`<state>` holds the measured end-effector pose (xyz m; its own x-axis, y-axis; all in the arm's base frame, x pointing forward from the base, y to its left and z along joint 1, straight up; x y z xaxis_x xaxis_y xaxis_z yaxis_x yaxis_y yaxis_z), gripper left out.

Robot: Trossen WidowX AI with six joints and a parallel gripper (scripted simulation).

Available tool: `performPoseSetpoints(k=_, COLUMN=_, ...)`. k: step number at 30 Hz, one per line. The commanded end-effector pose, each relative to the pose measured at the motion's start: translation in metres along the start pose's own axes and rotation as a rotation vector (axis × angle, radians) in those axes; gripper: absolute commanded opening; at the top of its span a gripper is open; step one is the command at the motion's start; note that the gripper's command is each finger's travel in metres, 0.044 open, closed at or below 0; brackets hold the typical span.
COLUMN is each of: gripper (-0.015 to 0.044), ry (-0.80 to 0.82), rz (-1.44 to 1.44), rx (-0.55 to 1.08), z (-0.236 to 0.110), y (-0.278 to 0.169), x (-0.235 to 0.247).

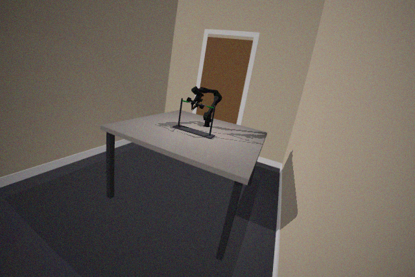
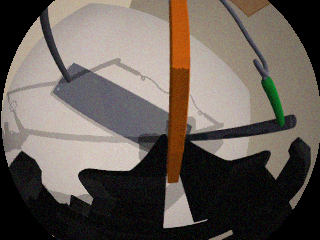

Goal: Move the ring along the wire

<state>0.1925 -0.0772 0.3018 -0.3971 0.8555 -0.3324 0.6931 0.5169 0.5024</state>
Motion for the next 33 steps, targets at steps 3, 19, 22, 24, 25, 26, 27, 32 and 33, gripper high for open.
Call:
performPoseSetpoints(k=3, gripper=-0.0150, ry=0.007, rz=-0.118, rx=-0.010, z=-0.002, y=0.001, x=-0.010)
performPoseSetpoints(k=19, gripper=-0.0150, ry=0.045, rz=-0.129, rx=-0.015, z=-0.001, y=-0.004, x=0.000)
performPoseSetpoints(k=22, gripper=-0.0150, ry=0.056, rz=-0.084, rx=-0.018, z=-0.001, y=-0.006, x=0.008)
performPoseSetpoints(k=24, gripper=-0.0150, ry=0.064, rz=-0.043, rx=-0.021, z=-0.001, y=-0.007, x=0.014)
performPoseSetpoints(k=25, gripper=-0.0150, ry=0.068, rz=-0.022, rx=-0.023, z=-0.001, y=-0.007, x=0.017)
performPoseSetpoints(k=26, gripper=-0.0150, ry=0.071, rz=0.000, rx=-0.024, z=-0.001, y=-0.008, x=0.021)
performPoseSetpoints(k=27, gripper=-0.0150, ry=0.075, rz=0.022, rx=-0.026, z=-0.001, y=-0.008, x=0.024)
performPoseSetpoints(k=32, gripper=-0.0150, ry=0.092, rz=0.130, rx=-0.039, z=0.000, y=-0.008, x=0.040)
performPoseSetpoints(k=33, gripper=-0.0150, ry=0.094, rz=0.157, rx=-0.051, z=0.001, y=-0.009, x=0.044)
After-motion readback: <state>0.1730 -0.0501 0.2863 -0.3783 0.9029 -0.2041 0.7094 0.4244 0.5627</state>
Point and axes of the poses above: the point midway between the two fingers, 35 mm back from their tips, its own z axis out along the fingers, its own x axis across the jaws, y = z × x, the point moved 9 cm from there along -z, back along the fingers
